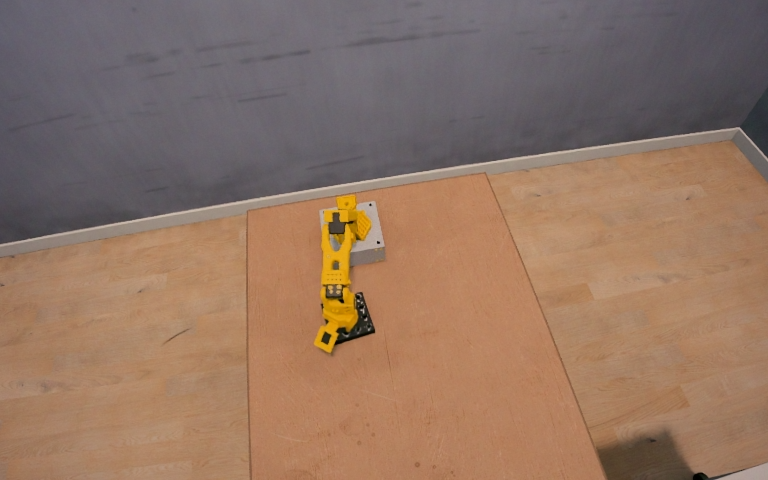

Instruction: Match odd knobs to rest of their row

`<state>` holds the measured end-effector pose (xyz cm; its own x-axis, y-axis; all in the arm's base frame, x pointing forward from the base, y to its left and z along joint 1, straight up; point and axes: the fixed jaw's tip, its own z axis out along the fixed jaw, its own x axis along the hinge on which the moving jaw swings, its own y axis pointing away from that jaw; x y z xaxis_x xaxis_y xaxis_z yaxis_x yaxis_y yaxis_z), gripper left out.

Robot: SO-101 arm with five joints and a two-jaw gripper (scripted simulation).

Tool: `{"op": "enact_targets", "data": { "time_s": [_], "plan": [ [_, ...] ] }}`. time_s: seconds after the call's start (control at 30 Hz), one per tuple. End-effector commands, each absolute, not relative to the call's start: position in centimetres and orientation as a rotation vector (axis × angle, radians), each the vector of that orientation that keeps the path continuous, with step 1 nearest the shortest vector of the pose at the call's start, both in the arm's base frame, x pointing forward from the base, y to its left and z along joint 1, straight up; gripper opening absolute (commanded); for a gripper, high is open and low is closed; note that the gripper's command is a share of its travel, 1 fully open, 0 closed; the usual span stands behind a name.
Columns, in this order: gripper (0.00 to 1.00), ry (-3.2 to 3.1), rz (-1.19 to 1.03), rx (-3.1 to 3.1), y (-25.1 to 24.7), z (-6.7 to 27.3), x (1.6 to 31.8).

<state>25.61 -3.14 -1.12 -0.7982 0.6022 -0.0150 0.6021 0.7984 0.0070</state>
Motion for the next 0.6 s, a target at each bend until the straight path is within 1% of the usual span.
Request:
{"op": "enact_targets", "data": {
  "time_s": [0.0, 0.57],
  "plan": [
    [0.1, 2.976, 0.0, 1.006, -3.3, -1.3, 25.4],
    [0.1, 2.976, 0.0, 1.006, -3.3, -2.4, 25.4]
  ]
}}
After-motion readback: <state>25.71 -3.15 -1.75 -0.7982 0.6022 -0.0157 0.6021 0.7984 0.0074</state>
